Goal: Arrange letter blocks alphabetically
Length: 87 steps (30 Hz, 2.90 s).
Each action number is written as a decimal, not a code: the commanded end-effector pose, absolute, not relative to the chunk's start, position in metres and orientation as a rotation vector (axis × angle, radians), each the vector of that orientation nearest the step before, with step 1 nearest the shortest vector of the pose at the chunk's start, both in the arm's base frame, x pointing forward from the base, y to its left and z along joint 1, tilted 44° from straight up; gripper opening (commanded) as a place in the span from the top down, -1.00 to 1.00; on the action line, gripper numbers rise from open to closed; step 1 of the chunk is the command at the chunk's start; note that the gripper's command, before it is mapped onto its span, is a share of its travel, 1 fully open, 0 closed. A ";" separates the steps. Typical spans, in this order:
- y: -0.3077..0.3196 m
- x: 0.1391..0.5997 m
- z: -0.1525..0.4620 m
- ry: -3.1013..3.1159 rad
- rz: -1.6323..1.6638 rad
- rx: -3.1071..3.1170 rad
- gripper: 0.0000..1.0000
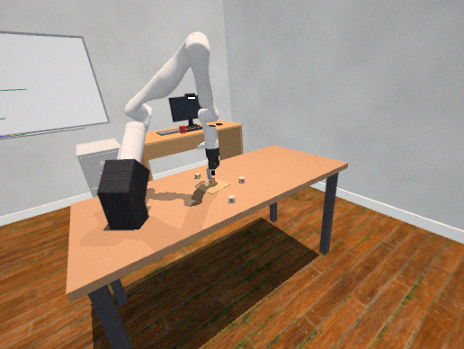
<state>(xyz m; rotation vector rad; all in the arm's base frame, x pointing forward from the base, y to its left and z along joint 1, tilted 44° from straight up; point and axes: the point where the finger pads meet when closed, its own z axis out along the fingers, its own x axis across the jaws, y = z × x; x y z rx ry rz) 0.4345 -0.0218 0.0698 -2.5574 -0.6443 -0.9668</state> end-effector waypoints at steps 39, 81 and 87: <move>-0.012 0.449 0.052 -0.643 -0.974 -2.559 -1.00; -0.006 0.455 0.043 -0.645 -0.972 -2.557 -1.00; -0.006 0.455 0.043 -0.645 -0.972 -2.557 -0.74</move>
